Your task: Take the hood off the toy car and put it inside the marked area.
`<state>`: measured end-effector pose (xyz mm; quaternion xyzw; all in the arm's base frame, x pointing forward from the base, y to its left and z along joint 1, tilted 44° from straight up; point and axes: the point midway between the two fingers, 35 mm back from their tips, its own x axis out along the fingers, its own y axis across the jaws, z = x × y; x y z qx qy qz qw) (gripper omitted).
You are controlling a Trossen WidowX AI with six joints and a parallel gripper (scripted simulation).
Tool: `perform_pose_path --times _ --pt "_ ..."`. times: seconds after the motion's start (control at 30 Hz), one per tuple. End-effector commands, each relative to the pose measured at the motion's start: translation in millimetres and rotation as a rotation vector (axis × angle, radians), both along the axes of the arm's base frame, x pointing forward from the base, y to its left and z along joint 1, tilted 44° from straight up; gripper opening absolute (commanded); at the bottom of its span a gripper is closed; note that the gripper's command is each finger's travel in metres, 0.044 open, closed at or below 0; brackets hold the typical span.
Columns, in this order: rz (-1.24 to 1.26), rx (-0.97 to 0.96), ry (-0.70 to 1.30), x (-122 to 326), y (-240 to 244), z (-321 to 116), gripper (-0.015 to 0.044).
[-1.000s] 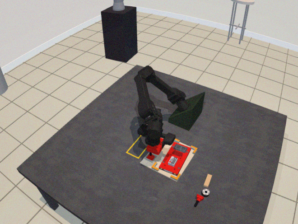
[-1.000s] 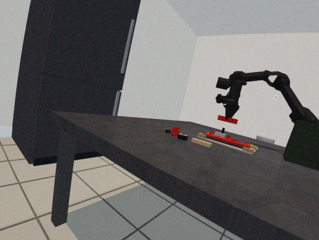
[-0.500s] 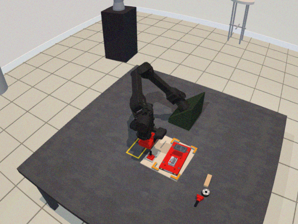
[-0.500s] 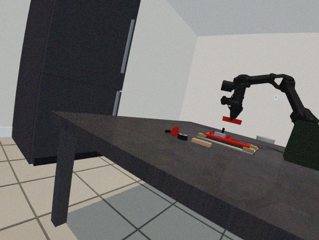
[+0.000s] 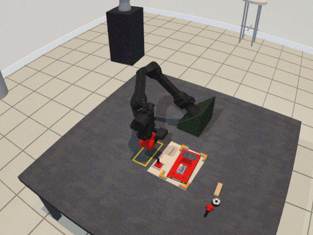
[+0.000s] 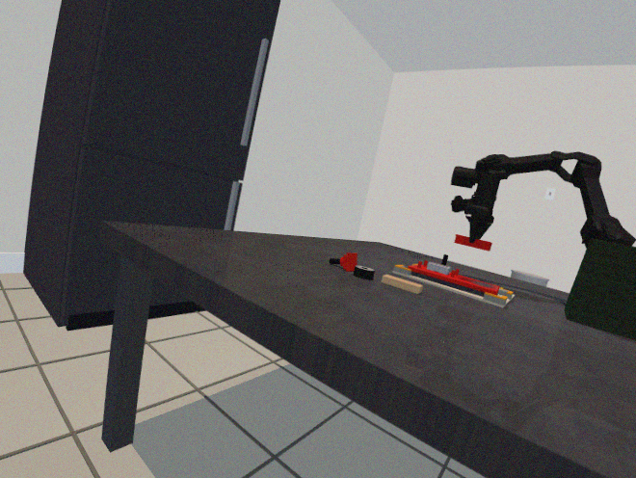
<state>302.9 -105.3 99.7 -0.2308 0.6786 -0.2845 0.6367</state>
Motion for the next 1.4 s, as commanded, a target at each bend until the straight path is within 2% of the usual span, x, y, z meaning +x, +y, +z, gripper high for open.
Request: perform_pose_path --times 0.0,1.37 --pt "0.001 -0.009 0.008 -10.3 -9.5 9.2 0.0000" --pt "0.000 -0.008 0.007 -11.5 -25.5 -5.7 0.0000"
